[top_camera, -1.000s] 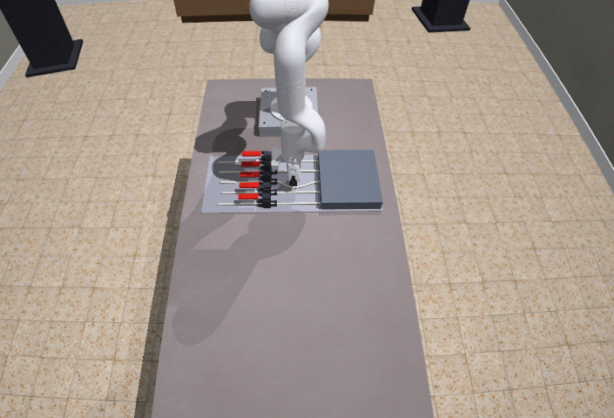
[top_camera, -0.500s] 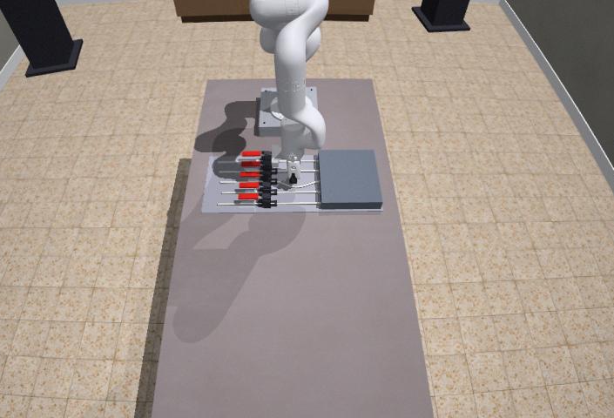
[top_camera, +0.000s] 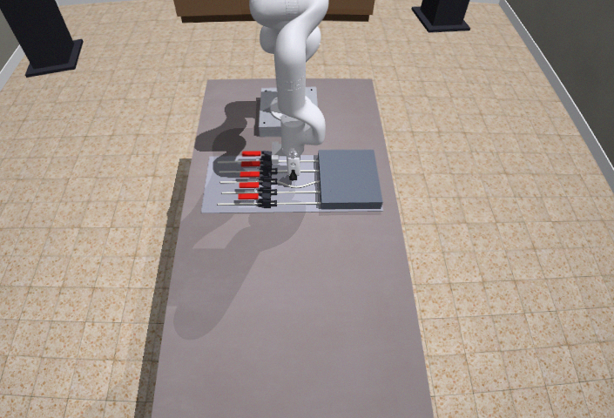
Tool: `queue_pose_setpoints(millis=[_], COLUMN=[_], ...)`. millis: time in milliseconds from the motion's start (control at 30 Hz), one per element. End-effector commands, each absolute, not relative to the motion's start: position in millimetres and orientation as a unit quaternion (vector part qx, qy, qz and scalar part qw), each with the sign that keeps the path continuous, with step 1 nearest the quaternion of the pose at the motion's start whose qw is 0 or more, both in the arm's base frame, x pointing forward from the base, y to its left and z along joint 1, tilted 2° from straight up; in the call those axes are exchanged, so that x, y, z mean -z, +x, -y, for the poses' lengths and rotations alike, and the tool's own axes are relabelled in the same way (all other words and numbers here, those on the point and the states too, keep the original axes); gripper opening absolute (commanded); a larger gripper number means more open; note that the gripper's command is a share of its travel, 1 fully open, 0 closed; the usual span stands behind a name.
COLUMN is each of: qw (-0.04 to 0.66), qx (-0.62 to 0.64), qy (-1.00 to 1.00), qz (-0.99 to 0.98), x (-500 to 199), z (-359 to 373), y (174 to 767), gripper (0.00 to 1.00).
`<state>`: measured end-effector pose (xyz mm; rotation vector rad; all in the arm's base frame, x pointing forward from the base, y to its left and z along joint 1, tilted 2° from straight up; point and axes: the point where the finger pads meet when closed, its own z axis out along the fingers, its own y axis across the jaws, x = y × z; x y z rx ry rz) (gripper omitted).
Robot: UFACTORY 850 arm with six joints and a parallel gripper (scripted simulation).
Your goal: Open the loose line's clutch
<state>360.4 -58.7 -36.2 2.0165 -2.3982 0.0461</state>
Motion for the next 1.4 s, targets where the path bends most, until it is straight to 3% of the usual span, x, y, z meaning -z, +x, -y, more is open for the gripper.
queue_pose_setpoints(millis=[0,1367], qw=[0.003,0.003], qx=[-0.015,-0.015], qy=[0.643,0.643], qz=[0.765,0.765], x=[36,-12], z=[58,57], y=[359,357], gripper=[0.00,0.00])
